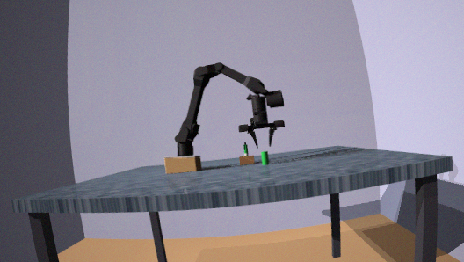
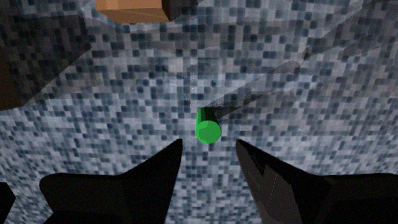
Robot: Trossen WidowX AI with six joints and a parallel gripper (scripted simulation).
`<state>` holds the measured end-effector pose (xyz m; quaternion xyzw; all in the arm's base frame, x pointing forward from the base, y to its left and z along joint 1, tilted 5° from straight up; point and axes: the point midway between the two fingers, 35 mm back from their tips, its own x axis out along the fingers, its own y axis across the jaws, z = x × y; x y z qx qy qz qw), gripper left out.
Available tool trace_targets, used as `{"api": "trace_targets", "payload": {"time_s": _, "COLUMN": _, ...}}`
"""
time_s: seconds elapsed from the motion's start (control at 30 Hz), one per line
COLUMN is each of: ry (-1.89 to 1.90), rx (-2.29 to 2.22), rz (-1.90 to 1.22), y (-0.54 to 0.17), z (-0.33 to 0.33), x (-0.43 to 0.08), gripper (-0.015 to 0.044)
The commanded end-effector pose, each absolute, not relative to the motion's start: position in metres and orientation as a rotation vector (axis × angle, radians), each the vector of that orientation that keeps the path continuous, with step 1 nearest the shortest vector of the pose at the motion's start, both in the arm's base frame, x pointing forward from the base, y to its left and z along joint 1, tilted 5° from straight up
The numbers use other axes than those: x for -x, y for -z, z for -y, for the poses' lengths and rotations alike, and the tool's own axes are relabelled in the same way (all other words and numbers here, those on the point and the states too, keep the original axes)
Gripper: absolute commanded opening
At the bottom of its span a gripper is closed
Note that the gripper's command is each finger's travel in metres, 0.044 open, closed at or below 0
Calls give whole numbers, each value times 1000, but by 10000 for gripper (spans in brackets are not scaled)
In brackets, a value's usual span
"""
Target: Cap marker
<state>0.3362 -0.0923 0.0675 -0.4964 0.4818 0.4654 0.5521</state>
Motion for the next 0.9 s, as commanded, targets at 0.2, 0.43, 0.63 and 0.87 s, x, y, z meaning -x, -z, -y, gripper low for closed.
{"api": "trace_targets", "payload": {"time_s": 0.2, "ry": -1106, "rx": 1167, "rz": -1137, "y": -51, "z": 91, "x": -339, "gripper": 237}}
{"api": "trace_targets", "payload": {"time_s": 0.43, "ry": -1106, "rx": 1167, "rz": -1137, "y": -40, "z": 90, "x": -340, "gripper": 237}}
{"api": "trace_targets", "payload": {"time_s": 0.63, "ry": -1106, "rx": 1167, "rz": -1137, "y": -31, "z": 90, "x": -341, "gripper": 237}}
{"api": "trace_targets", "payload": {"time_s": 0.87, "ry": -1106, "rx": 1167, "rz": -1137, "y": -20, "z": 89, "x": -342, "gripper": 237}}
